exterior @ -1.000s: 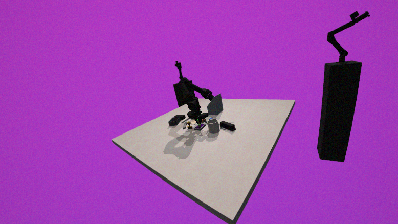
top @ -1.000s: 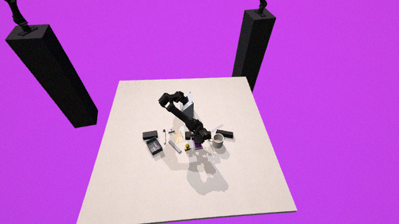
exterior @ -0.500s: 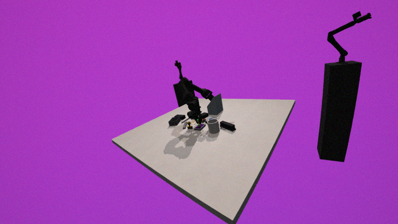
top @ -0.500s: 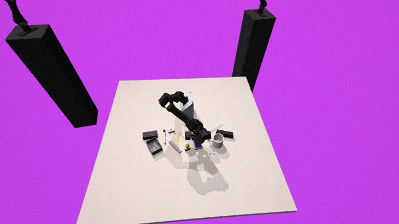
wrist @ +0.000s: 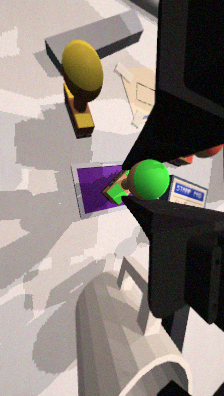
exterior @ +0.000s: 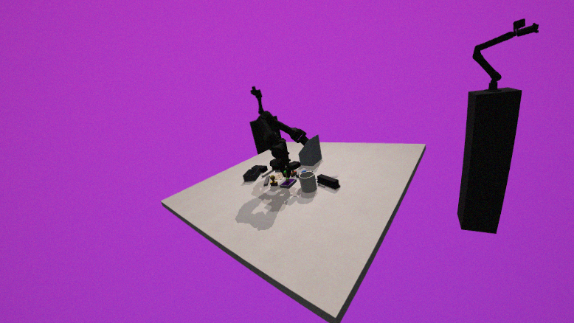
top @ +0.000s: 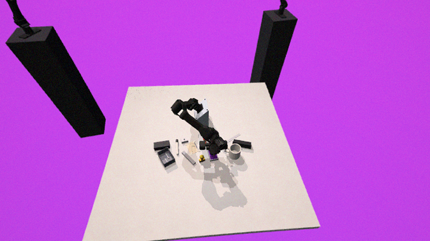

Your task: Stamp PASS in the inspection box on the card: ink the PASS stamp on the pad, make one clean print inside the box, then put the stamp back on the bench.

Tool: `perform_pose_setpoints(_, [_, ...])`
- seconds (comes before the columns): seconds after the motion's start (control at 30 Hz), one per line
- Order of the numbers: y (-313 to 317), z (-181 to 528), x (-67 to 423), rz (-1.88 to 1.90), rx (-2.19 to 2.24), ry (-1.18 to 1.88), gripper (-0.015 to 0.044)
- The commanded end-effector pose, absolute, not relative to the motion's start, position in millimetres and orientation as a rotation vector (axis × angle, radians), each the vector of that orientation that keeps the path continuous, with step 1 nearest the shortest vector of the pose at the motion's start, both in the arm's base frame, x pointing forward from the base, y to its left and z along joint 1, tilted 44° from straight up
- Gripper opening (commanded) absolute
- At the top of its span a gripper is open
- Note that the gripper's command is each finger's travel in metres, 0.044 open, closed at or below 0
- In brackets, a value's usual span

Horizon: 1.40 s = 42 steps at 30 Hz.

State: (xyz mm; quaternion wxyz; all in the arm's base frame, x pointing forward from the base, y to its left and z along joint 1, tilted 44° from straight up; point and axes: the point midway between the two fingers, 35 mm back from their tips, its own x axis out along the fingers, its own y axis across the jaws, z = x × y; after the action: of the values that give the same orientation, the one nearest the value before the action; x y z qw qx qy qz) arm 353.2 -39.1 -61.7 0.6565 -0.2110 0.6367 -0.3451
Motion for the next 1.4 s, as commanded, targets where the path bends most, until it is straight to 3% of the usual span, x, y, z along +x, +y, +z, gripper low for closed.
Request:
perform_pose_setpoints(0.0, [-36.6, -59.4, 354.5, -0.784, -0.469, 1.44, 0.0])
perform_pose_setpoints(0.97, [-4.4, -26.3, 357.0, -0.782, -0.468, 1.441, 0.0])
perform_pose_setpoints(1.37, [-35.1, 9.1, 334.9, -0.961, -0.263, 1.324, 0.0])
